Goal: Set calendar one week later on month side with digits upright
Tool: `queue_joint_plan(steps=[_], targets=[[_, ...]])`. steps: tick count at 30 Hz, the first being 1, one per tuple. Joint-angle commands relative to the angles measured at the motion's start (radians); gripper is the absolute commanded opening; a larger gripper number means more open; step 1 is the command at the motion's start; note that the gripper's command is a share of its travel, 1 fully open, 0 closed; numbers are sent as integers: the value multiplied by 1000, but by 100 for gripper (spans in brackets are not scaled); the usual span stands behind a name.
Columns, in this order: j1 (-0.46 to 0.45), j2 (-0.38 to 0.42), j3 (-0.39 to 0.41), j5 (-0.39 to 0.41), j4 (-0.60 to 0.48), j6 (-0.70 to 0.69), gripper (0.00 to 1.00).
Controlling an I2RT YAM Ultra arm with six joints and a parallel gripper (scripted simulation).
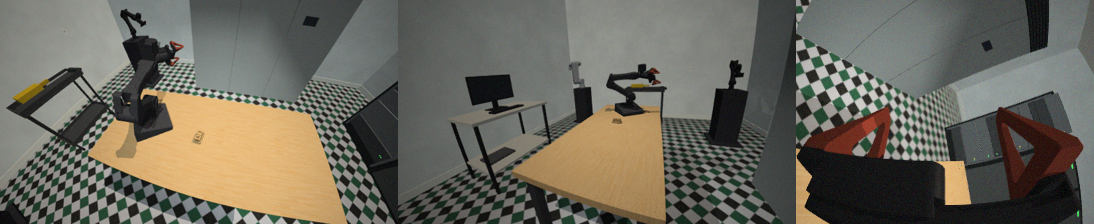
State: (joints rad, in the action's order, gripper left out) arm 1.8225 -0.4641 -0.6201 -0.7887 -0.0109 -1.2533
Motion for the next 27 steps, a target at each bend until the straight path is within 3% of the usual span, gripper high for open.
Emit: queue_joint_plan(steps=[1, 20, 27], targets=[[0, 0, -5, 1, 4, 0, 100], [-2, -1, -11, 2, 8, 2, 100], [-57, -30, -32, 28, -26, 73, 100]])
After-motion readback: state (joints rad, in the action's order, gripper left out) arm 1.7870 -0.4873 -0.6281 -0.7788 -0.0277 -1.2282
